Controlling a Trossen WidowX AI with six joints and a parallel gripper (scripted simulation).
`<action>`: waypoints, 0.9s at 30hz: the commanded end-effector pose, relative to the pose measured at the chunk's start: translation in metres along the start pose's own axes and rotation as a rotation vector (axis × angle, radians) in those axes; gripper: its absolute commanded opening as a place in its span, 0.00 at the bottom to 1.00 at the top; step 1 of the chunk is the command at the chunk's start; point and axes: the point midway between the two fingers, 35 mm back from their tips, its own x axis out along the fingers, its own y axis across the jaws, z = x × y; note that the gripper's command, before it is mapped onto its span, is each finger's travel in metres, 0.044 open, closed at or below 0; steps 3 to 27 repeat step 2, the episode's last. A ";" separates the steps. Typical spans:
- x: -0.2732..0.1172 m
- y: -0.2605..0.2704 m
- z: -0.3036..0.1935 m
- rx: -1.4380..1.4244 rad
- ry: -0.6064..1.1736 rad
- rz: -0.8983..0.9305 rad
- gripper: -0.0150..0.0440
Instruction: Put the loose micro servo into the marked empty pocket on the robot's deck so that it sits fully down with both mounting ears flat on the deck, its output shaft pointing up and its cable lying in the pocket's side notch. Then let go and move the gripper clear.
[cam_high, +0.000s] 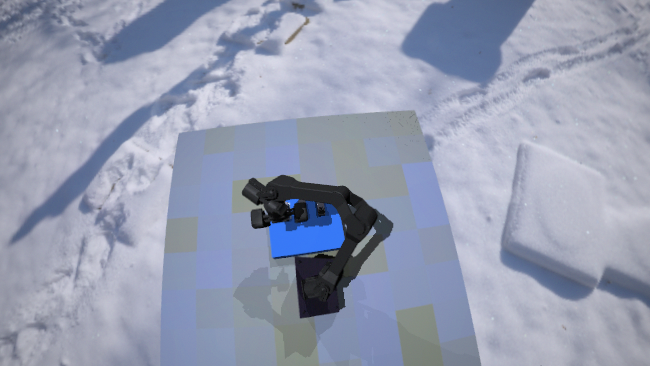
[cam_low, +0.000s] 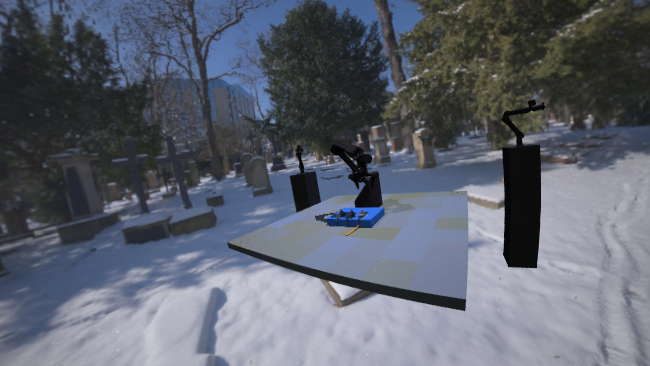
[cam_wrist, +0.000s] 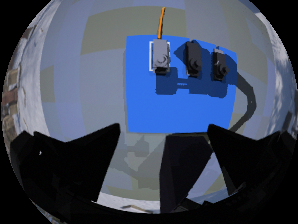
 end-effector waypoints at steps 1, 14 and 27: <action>-0.001 0.000 0.000 0.003 0.003 0.002 1.00; -0.001 0.000 0.000 0.003 0.003 0.002 1.00; -0.001 0.000 0.000 0.003 0.003 0.002 1.00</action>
